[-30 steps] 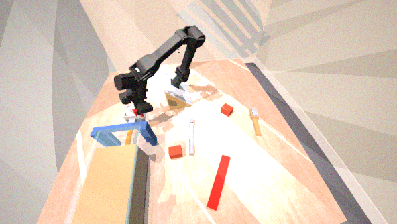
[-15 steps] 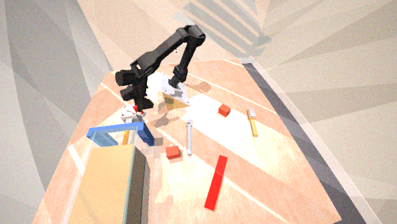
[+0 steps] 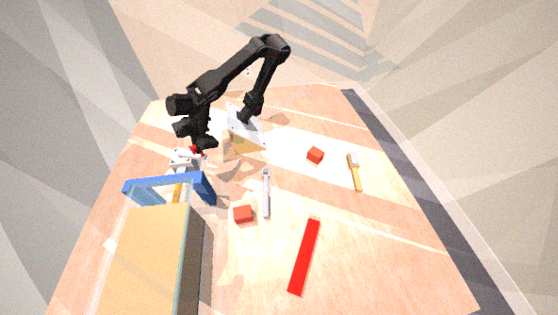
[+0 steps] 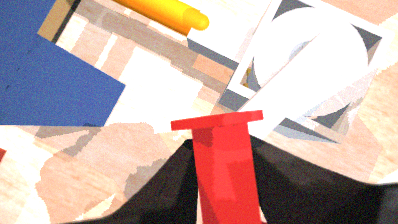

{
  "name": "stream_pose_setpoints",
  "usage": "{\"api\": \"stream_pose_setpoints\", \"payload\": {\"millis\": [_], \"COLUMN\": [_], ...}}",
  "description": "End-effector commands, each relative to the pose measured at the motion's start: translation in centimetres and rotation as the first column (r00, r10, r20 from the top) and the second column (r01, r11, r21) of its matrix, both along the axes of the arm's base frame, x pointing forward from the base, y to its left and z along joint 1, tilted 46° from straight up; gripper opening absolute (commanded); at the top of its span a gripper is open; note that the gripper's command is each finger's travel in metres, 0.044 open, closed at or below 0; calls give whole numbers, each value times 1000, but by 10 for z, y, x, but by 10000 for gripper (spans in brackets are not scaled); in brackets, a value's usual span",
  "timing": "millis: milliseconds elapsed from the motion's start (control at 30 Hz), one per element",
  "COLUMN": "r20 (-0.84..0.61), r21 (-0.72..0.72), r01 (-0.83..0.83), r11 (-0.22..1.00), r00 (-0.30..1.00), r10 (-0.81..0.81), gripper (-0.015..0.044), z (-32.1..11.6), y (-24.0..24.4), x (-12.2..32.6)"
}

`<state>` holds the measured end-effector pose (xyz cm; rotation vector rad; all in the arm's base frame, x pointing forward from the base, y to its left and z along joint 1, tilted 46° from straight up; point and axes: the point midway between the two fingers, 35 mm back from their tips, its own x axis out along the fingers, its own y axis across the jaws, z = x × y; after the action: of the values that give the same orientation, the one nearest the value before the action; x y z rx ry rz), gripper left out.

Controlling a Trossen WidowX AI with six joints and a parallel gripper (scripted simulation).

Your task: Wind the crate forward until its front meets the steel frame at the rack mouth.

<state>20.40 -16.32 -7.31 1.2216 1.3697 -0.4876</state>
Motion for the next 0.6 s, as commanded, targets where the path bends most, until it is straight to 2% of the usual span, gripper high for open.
{"api": "stream_pose_setpoints", "payload": {"millis": [0, 567], "r20": [-38, -39], "r21": [13, 12], "r01": [7, 7], "r11": [1000, 1000], "r00": [999, 999], "r10": [-6, -6], "gripper": [0, 0], "z": [0, 1], "y": [5, 5], "x": [-19, -45]}}
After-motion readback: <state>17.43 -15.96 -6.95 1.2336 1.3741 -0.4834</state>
